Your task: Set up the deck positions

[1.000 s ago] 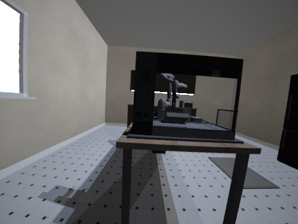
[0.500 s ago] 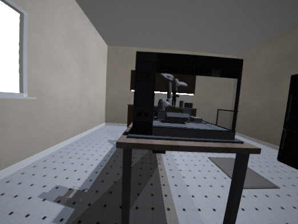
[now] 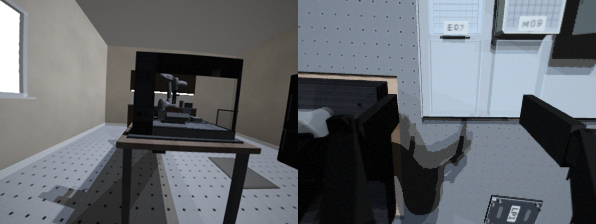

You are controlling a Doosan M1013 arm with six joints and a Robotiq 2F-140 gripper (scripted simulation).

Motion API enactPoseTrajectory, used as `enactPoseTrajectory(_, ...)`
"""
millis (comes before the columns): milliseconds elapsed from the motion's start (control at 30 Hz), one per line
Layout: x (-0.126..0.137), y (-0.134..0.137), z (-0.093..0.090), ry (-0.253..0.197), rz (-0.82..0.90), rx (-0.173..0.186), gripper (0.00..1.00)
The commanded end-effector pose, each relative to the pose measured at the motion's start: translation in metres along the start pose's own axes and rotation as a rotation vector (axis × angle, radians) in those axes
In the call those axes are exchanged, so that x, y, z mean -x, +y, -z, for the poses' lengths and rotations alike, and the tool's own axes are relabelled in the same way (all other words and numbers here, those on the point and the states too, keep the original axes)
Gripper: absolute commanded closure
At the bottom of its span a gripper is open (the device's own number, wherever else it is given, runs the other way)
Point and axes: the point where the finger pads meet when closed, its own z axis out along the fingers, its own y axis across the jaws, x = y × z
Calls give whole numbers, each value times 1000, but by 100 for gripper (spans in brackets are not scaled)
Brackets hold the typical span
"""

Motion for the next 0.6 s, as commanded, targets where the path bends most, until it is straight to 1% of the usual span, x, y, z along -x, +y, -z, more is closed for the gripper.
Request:
enactPoseTrajectory(0, 0, 1, 10, 2, -10, 1, 21)
enactPoseTrajectory(100, 0, 1, 15, 2, -10, 1, 21)
enactPoseTrajectory(200, 0, 1, 16, 1, -10, 0, 21)
enactPoseTrajectory(567, 0, 1, 35, 2, -10, 1, 21)
